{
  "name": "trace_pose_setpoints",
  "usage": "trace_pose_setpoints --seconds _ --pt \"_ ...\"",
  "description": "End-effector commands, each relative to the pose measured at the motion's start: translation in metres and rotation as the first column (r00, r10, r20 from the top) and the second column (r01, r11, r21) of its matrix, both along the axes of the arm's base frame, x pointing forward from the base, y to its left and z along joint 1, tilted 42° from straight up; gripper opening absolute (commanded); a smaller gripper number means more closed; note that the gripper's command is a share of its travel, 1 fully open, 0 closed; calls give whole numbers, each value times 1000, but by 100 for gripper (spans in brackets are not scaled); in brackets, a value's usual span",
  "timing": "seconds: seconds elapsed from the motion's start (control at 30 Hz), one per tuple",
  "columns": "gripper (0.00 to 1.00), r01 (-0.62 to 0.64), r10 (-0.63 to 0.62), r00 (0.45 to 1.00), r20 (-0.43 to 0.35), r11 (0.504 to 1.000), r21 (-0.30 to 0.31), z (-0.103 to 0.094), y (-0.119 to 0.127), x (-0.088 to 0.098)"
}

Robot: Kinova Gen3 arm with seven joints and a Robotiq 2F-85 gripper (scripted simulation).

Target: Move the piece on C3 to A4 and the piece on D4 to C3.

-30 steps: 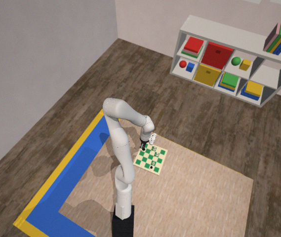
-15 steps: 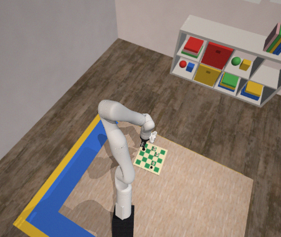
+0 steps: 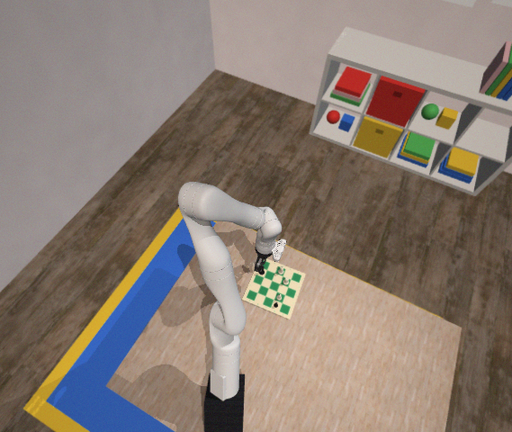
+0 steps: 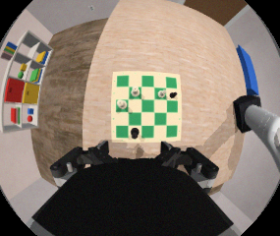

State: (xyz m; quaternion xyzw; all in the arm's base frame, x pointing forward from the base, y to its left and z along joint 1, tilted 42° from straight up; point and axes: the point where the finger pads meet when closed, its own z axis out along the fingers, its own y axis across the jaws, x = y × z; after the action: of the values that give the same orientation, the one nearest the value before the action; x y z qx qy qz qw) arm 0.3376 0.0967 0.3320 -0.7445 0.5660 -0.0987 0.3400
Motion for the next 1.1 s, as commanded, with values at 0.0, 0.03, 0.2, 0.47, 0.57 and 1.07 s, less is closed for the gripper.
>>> trace_pose_setpoints --seconds 0.0,0.03,0.2,0.47,0.57,1.07 --pt "100 0 0 1000 1 1000 0 0 0 0" --pt "100 0 0 1000 1 1000 0 0 0 0" --pt "100 1 -1 1000 1 1000 0 0 0 0" --pt "100 170 -159 981 -111 980 105 -8 -17 8" --pt "100 332 -290 931 -221 925 184 -14 -33 14" --pt "100 846 -568 523 -636 436 306 -33 -102 40"
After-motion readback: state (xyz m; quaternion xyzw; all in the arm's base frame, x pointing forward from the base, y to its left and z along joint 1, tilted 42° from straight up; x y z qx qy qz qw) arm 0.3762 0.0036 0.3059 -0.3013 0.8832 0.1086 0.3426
